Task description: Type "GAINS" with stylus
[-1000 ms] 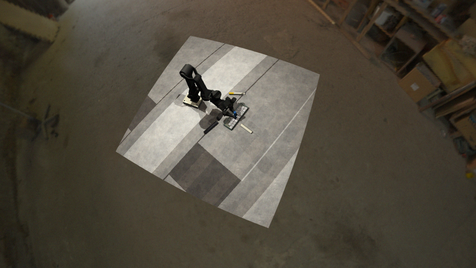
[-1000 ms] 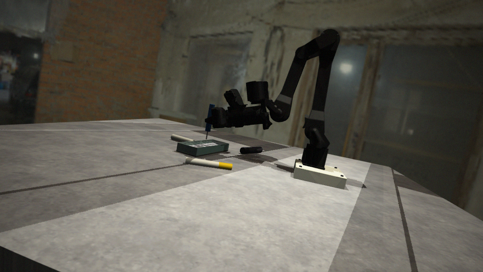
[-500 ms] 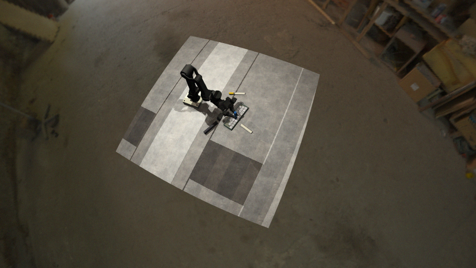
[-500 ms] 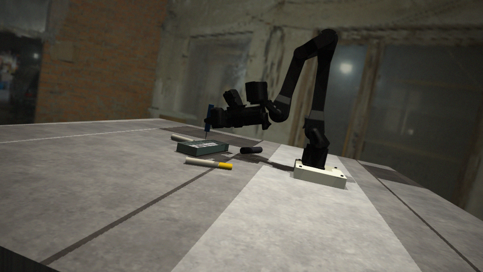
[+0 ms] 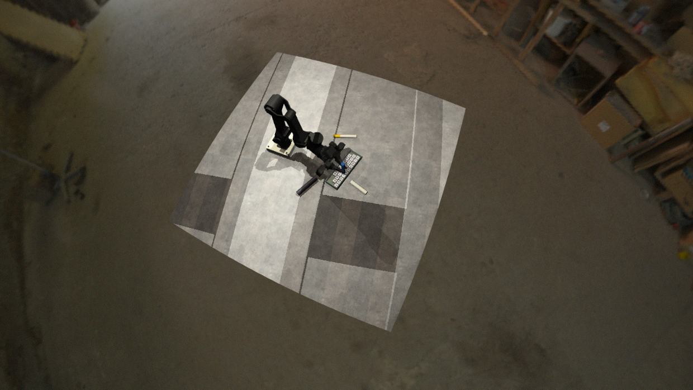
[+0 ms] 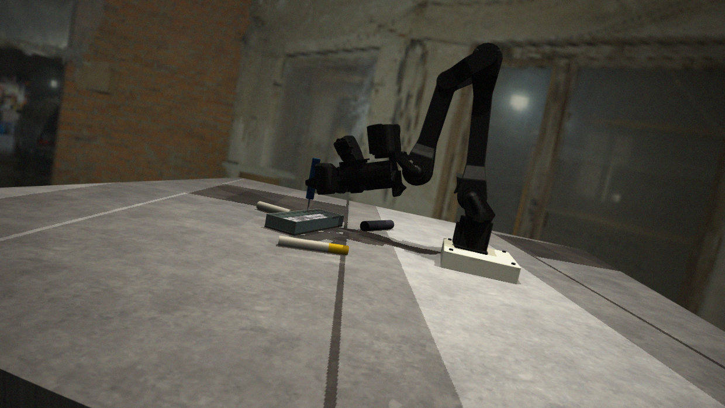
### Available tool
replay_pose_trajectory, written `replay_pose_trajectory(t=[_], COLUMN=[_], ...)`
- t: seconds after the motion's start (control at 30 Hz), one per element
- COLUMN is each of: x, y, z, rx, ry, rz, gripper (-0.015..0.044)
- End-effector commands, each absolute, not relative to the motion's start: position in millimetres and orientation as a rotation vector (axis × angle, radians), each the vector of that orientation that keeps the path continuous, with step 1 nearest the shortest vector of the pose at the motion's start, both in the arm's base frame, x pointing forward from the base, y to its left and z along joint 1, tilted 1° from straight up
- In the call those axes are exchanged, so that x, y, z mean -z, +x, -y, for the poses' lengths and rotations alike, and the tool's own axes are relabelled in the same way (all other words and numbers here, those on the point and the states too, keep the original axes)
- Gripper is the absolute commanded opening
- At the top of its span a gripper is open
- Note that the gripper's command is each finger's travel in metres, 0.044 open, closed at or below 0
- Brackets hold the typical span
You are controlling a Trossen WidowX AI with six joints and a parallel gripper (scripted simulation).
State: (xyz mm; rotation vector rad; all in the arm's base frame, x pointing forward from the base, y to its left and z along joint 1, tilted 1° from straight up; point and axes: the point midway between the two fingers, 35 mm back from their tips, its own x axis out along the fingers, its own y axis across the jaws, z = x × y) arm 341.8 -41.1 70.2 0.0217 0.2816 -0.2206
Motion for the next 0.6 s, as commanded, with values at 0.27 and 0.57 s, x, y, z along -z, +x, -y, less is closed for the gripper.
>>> replay_pose_trajectory(t=[0.27, 0.57], x=[-69.4, -67.2], y=[341.6, 340.0], z=[40.8, 41.0], rx=[0.219, 0.219], ry=[0.018, 0.018], rz=[-0.283, -0.283], gripper=[0.0081, 0.0081])
